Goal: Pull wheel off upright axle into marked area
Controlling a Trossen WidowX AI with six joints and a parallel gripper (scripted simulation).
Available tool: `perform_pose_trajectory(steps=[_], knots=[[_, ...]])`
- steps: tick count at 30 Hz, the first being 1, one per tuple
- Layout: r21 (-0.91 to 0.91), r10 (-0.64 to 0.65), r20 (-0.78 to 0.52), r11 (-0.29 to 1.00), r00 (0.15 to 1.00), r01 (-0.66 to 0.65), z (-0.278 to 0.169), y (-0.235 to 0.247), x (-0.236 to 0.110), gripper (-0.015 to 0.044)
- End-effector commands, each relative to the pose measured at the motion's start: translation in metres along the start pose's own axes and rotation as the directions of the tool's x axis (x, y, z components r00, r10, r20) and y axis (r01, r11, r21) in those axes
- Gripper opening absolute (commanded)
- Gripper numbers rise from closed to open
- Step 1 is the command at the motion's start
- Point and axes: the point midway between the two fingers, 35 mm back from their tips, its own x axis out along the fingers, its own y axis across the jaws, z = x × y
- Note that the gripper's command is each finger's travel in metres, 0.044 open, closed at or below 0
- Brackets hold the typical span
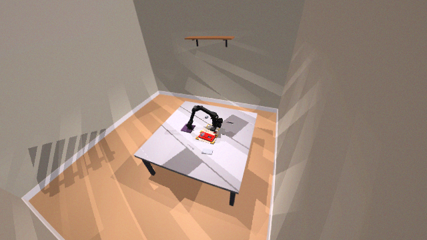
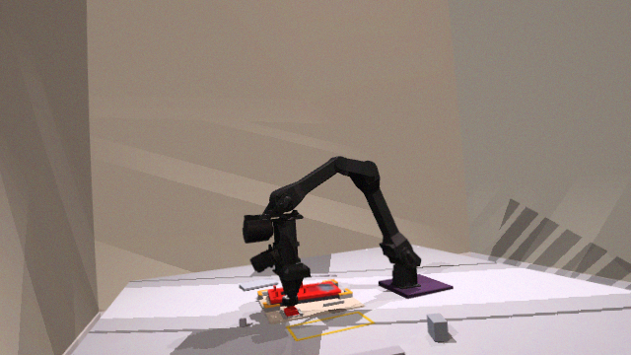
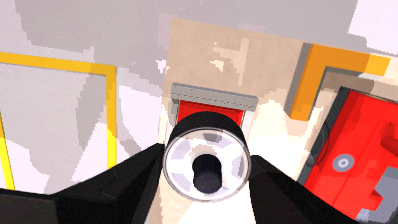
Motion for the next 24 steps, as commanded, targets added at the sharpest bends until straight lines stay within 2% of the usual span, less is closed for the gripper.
perform_pose_trajectory(steps=[1, 24], knots=[[0.0, 0.0, 0.001, 1.0, 1.0, 0.0, 0.0001, -0.0001, -0.002, 0.0], [0.001, -0.001, 0.002, 1.0, 1.0, 0.001, 0.0004, 0.0, -0.0096, 0.0]])
